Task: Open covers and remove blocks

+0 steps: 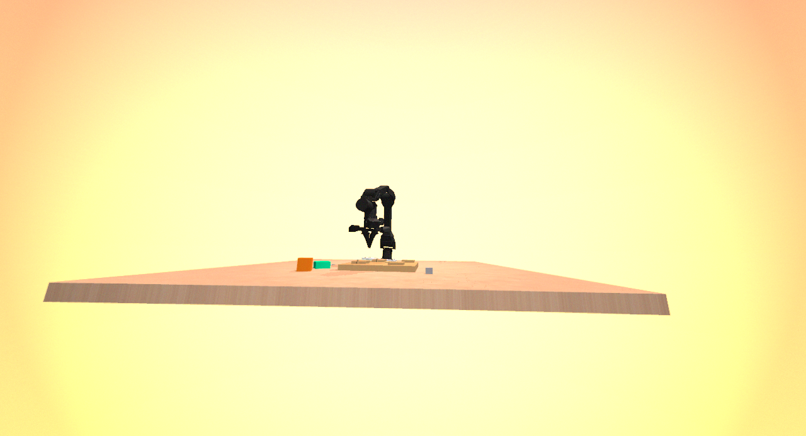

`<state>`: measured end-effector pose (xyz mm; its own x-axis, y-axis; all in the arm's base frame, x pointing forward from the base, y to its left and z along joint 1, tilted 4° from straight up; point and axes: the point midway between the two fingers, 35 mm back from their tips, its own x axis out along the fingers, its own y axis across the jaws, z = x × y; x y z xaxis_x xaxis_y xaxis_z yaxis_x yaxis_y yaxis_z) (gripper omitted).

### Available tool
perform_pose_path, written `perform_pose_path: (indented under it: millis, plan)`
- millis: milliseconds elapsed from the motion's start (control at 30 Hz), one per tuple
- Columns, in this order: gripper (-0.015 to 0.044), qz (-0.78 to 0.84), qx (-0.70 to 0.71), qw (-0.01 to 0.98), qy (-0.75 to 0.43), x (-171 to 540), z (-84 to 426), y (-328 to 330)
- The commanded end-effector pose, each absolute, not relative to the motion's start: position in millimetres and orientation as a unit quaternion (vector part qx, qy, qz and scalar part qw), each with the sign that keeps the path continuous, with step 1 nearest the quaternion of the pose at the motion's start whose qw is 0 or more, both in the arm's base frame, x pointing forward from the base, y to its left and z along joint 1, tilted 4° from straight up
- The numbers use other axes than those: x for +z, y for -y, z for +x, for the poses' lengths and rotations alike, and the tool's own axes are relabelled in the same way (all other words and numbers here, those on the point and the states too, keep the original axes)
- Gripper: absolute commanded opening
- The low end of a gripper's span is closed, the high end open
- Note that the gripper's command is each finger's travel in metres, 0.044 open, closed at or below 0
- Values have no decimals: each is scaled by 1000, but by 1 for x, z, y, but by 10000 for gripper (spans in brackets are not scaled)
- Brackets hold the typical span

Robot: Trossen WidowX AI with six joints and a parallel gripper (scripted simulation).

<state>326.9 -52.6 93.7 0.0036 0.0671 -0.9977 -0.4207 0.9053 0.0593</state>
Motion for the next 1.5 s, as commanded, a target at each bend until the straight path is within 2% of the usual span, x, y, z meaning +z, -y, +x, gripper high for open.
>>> perform_pose_path:
  millis: [0, 267, 1467]
  plan:
    - [0, -69, 112, 706, -696, 93, 343, 70]
    - [0, 41, -2, 711, -702, 89, 368, 101]
    - [0, 44, -4, 710, -702, 87, 368, 102]
